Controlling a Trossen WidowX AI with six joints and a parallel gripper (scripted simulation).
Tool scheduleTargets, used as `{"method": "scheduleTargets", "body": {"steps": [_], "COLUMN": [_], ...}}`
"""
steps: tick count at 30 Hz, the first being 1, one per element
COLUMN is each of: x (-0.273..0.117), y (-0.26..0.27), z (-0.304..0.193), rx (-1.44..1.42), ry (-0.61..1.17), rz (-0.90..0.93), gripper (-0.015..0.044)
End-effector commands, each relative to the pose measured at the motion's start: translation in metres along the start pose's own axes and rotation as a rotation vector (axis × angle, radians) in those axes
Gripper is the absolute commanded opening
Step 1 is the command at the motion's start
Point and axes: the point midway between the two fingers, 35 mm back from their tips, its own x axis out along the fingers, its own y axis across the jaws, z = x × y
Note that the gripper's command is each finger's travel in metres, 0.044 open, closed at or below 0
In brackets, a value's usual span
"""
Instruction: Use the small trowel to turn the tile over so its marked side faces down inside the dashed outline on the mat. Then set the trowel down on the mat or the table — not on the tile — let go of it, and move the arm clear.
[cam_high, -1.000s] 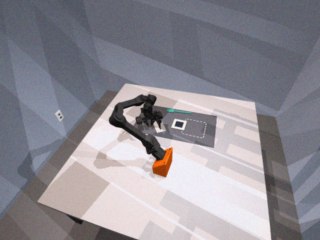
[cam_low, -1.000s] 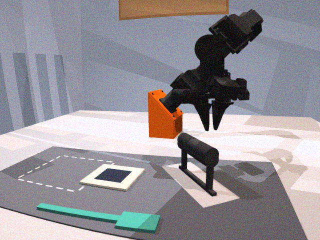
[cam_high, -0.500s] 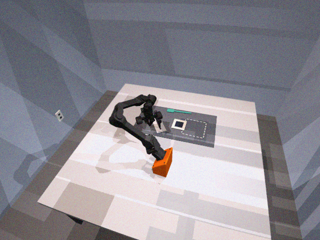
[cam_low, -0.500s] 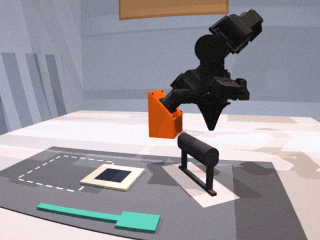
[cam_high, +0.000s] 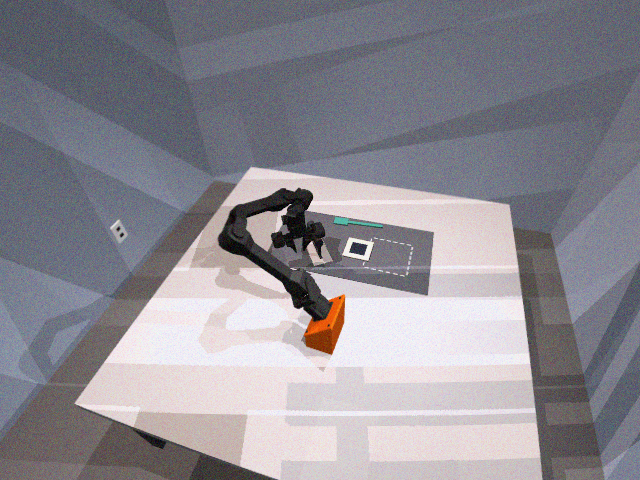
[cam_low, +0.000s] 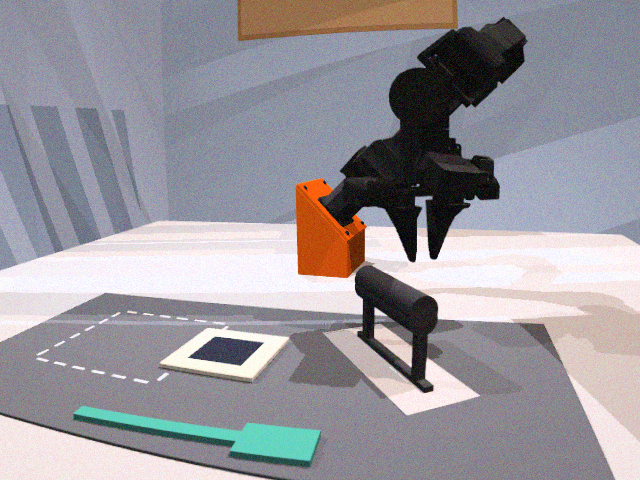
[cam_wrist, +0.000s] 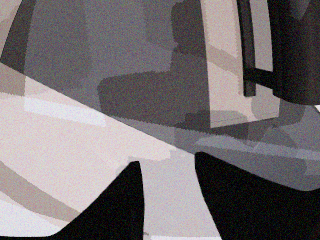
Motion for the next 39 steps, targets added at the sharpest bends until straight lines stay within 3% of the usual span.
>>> {"method": "scheduleTargets", "body": {"steps": [1, 3, 11, 39], "x": [-0.006, -0.012, -0.027, 0.008], "y": [-0.013, -0.026, -0.081, -0.082], "z": [0.018, 0.034, 0.080, 0.083], "rx": [-0.004, -0.005, -0.008, -0.009], "ry": [-0.001, -0.001, 0.000, -0.002], "rz": [-0.004, -0.005, -0.006, -0.005], "gripper": [0.0231, 0.0270, 0.0270, 0.0270]}}
